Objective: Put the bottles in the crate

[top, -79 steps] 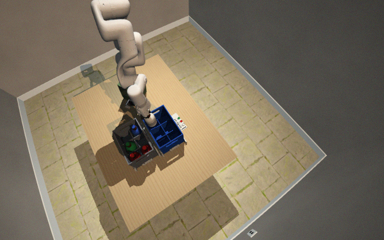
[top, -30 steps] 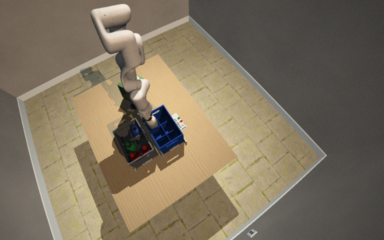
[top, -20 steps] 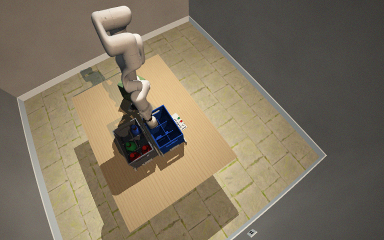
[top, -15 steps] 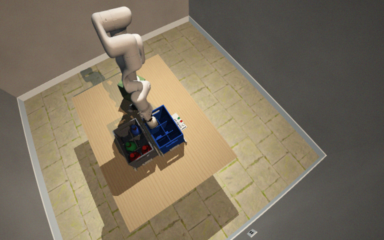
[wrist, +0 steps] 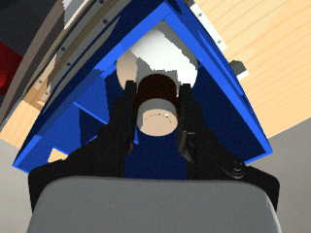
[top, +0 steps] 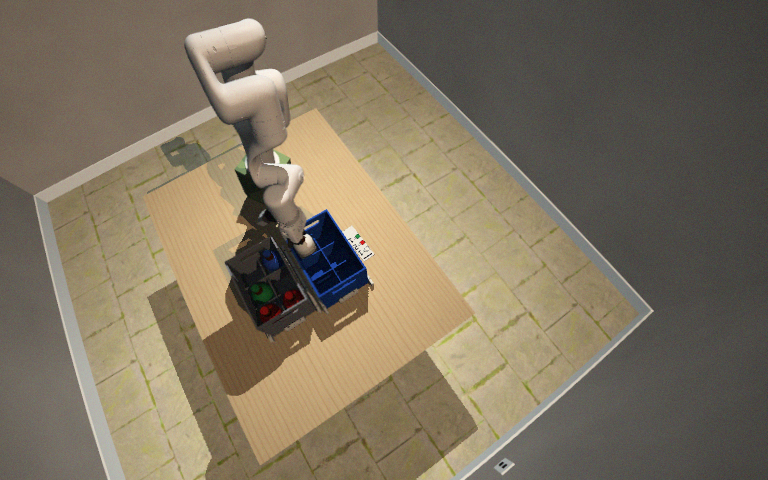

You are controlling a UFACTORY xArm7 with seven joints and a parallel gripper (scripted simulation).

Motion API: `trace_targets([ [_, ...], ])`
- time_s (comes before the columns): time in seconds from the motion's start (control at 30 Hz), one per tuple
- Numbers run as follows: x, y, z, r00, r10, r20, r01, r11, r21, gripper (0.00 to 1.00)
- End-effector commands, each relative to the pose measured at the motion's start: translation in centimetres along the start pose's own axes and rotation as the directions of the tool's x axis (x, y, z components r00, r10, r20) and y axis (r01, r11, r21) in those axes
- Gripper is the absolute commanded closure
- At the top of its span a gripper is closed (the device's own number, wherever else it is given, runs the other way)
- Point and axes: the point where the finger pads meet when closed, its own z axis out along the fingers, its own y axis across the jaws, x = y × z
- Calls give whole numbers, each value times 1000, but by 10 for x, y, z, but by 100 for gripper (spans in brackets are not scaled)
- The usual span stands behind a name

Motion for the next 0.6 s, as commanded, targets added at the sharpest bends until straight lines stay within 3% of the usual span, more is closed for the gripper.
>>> trace_targets([
  [0.0, -1, -1, 1, 1000, 0, 2, 0, 1000, 3, 100],
  [0.57, -1, -1, 9, 1000, 0, 2, 0, 1000, 3, 100],
])
